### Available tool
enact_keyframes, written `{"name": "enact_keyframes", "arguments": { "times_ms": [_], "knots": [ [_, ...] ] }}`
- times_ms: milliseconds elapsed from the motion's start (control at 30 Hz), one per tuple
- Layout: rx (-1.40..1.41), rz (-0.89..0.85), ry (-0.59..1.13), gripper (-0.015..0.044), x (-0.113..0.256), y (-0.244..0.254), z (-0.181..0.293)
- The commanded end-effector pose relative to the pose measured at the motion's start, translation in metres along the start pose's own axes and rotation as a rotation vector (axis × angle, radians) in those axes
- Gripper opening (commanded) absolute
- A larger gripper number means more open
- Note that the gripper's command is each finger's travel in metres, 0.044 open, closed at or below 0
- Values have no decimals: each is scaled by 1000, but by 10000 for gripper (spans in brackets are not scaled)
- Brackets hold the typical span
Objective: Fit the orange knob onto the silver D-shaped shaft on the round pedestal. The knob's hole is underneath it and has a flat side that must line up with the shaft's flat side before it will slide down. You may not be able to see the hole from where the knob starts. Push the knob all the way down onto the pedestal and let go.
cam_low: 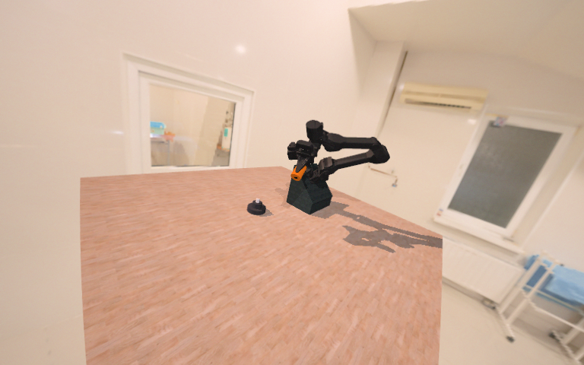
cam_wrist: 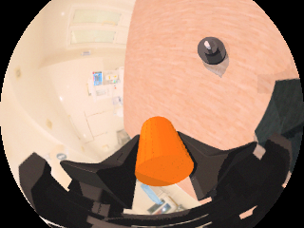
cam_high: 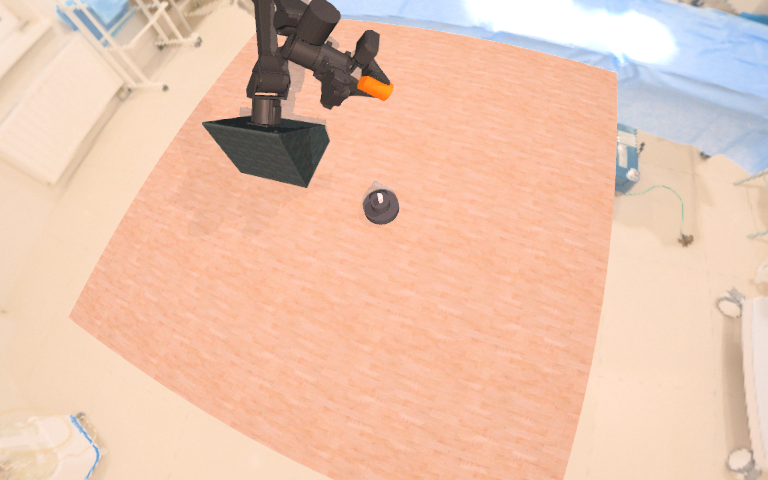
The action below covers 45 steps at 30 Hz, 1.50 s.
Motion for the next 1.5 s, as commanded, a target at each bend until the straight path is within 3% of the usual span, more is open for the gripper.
{"name": "enact_keyframes", "arguments": {
  "times_ms": [0, 1167, 1467],
  "knots": [
    [14, 71, 2, 0, -6, 4, 0],
    [23, 846, 101, 0, -83, 10, 3],
    [27, 851, 97, 0, -106, -9, 1]
  ]
}}
Point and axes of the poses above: the point midway between the two fingers, 35 mm back from their tips, its own x axis back along the fingers, its own y axis across the jaws, z = x × y, the point moved 6 cm from there along x, back along the fingers, and after that the axes turned 7 degrees about x, right-handed, at the moved point
